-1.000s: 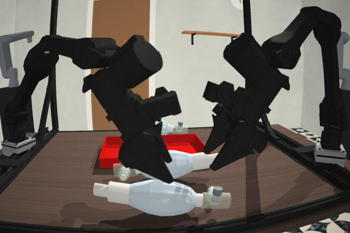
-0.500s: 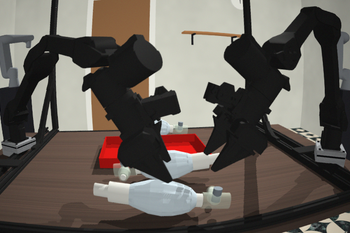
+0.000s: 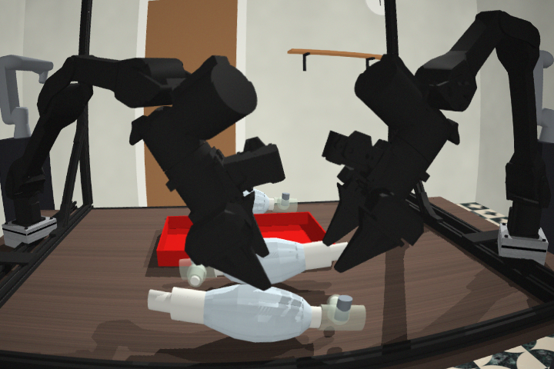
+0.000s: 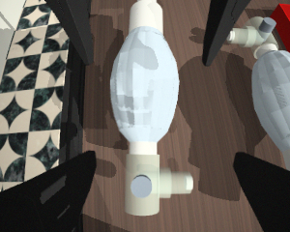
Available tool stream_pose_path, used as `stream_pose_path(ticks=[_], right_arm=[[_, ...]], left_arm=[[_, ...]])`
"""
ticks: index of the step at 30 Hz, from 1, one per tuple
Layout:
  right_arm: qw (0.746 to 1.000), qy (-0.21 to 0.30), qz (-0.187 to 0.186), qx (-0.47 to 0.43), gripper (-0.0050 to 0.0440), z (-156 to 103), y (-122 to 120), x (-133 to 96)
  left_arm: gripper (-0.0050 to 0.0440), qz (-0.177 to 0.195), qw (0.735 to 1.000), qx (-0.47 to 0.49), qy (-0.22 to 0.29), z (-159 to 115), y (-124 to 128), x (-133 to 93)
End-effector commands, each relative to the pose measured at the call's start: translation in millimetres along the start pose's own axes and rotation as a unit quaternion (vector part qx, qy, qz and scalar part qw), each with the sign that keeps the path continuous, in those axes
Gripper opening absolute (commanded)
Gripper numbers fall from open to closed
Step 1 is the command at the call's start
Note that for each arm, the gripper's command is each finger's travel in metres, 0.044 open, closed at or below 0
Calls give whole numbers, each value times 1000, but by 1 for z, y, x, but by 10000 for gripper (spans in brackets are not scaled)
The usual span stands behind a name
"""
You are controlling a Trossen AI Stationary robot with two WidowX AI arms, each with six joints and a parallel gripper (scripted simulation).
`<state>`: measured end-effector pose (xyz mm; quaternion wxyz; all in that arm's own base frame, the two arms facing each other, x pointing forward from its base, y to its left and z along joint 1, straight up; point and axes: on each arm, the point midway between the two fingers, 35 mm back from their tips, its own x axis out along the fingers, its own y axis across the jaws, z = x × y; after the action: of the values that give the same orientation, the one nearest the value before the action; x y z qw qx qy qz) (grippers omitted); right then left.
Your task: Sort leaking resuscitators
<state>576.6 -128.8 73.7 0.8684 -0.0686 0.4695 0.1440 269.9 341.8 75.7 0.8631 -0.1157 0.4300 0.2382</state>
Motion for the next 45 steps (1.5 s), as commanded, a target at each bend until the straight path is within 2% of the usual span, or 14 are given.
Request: stream_pose_path(ticks=[1, 30, 31, 45], right_arm=[[1000, -1, 0, 0, 440, 23, -2, -24], [1000, -15, -5, -7, 440, 22, -3, -24], [1000, 4, 3, 2, 440, -10, -3, 27], [1000, 4, 3, 2, 440, -10, -3, 27]], left_arm=[[409, 0, 1000, 0, 0, 0, 0, 0], [409, 0, 1000, 0, 0, 0, 0, 0], [409, 0, 1000, 0, 0, -30, 0, 40], [409, 0, 1000, 0, 0, -30, 0, 40]])
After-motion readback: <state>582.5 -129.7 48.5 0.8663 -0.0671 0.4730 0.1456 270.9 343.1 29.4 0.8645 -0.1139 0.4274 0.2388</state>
